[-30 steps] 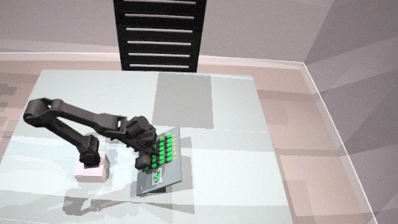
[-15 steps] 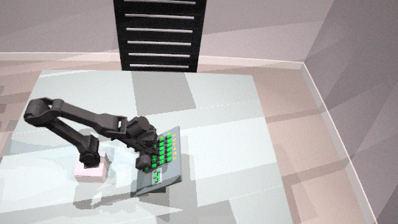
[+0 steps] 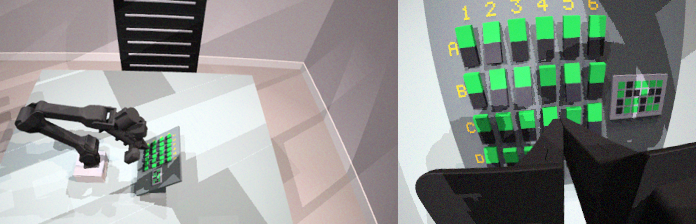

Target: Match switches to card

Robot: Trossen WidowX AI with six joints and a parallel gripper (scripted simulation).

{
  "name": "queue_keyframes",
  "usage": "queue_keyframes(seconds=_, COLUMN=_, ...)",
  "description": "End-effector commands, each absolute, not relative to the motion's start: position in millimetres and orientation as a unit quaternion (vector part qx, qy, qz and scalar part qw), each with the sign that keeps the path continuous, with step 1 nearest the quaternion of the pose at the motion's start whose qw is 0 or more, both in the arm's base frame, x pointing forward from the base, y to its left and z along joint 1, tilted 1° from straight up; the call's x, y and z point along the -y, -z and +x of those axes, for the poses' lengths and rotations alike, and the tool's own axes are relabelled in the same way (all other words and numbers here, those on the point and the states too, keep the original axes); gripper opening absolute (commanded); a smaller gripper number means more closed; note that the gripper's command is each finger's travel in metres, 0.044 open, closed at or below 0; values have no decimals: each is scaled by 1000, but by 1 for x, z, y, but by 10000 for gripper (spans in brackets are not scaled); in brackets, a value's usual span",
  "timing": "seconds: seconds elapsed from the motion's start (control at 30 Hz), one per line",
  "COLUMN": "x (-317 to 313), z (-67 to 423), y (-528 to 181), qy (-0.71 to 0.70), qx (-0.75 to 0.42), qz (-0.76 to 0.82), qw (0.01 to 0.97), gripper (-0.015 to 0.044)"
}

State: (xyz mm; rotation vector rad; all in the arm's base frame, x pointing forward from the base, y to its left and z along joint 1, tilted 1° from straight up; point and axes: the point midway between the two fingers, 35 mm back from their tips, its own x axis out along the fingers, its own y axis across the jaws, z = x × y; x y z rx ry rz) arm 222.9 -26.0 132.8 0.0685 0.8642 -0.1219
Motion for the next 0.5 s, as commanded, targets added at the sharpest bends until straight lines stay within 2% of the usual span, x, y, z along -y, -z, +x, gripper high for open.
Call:
queue_keyframes(seconds=0.0, x=39, z=224, y=-139, qy=58, qx=-420, qz=31, qw=905, gripper=0)
queue_keyframes(seconds=0.17, x=69, z=228, y=-146, qy=59, qx=-418, qz=30, qw=906, gripper=0)
queue_keyframes(seconds=0.47, x=73, z=252, y=-121, qy=59, qx=-428, qz=30, qw=901, gripper=0)
